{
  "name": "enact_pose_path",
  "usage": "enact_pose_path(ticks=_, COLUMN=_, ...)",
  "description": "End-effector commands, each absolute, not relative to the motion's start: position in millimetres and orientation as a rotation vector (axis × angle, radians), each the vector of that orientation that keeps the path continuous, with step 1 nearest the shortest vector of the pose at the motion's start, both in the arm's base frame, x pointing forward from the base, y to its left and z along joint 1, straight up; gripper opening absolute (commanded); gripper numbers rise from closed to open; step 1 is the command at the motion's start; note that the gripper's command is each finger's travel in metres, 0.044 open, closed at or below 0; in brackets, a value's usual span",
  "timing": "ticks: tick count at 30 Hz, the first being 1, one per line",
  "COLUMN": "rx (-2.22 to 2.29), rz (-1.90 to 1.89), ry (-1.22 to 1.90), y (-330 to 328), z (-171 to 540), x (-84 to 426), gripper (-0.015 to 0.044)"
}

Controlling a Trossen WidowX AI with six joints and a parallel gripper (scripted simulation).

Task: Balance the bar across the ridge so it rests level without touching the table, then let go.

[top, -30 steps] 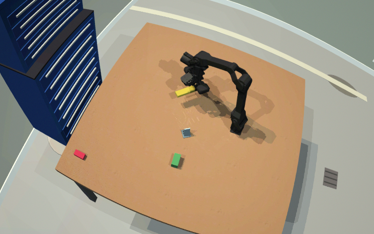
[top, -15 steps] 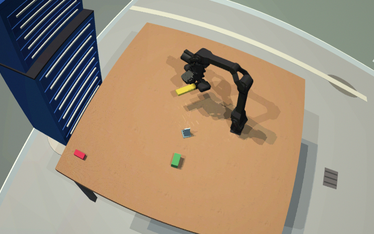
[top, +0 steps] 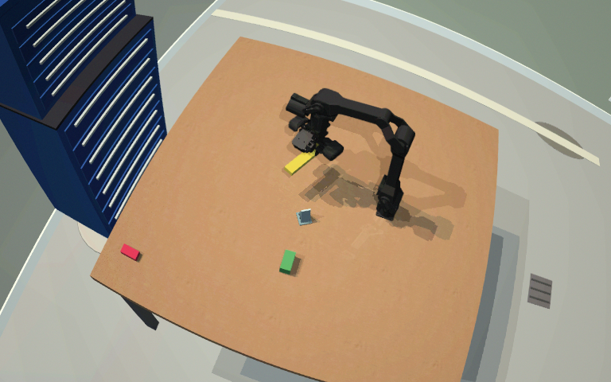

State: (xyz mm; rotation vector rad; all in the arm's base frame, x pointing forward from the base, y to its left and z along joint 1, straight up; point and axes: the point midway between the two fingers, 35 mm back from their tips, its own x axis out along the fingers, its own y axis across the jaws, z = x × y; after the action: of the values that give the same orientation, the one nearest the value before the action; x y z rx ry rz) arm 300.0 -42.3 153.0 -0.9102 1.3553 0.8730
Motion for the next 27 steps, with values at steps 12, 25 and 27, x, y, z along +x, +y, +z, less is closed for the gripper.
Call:
enact_pose_path(ticks=12, rx=-1.185, rz=1.158, ry=1.211, y=18.5, z=152.4, x=287.4, gripper=0.0)
enact_pose_path(ticks=25, rx=-1.432, rz=1.405, ry=1.035, y=67.4, z=152.1, x=272.6, gripper=0.0)
enact_pose_path(ticks=27, rx=-1.473, rz=1.445, ry=1.002, y=75.0, z=152.1, x=270.2, gripper=0.0)
